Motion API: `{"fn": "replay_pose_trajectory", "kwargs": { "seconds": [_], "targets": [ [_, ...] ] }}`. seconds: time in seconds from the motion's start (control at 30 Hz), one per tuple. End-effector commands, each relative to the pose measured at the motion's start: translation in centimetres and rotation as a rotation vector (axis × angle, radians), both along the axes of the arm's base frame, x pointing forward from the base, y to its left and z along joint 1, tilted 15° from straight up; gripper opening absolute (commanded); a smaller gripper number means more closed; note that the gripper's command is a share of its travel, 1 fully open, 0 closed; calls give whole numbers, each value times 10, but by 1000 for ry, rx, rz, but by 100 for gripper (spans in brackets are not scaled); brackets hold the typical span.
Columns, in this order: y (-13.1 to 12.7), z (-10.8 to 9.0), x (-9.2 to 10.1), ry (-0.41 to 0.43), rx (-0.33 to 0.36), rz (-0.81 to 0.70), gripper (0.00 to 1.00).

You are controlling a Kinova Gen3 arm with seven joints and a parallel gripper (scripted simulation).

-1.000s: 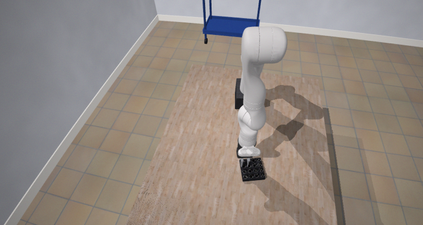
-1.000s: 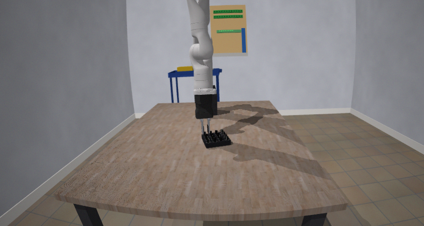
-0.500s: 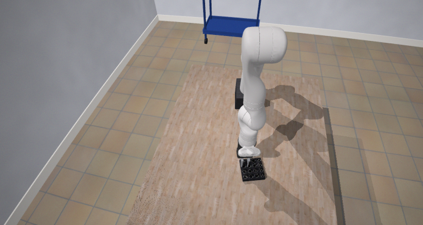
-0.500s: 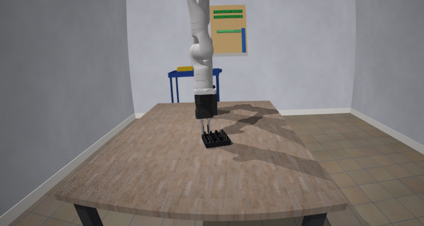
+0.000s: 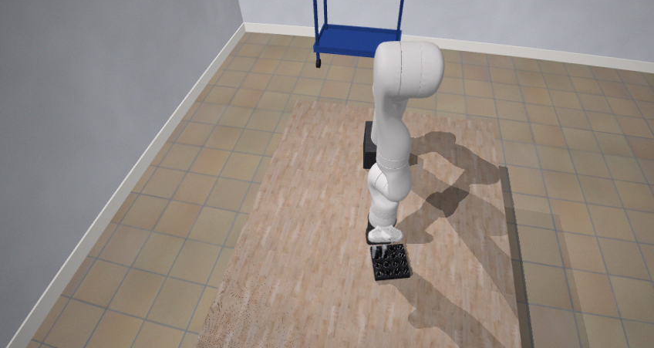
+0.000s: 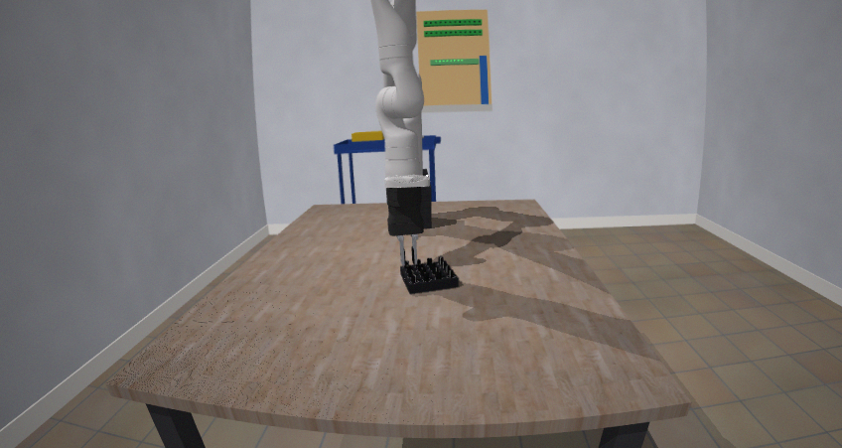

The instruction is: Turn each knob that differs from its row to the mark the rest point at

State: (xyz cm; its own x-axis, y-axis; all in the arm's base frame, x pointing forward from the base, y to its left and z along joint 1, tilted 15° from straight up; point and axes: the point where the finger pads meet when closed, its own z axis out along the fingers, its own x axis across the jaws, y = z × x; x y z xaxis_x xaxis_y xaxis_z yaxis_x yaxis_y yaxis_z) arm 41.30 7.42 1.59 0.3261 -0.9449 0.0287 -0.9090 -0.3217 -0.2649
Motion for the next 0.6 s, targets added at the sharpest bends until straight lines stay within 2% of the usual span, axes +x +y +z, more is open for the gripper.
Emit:
{"fn": "replay_pose_trajectory", "kwargs": {
  "seconds": [0.0,0.57],
  "targets": [
    [0,0,3,-4,0,-6,46],
    [-2,-1,1,-2,0,-6,46]
  ]
}}
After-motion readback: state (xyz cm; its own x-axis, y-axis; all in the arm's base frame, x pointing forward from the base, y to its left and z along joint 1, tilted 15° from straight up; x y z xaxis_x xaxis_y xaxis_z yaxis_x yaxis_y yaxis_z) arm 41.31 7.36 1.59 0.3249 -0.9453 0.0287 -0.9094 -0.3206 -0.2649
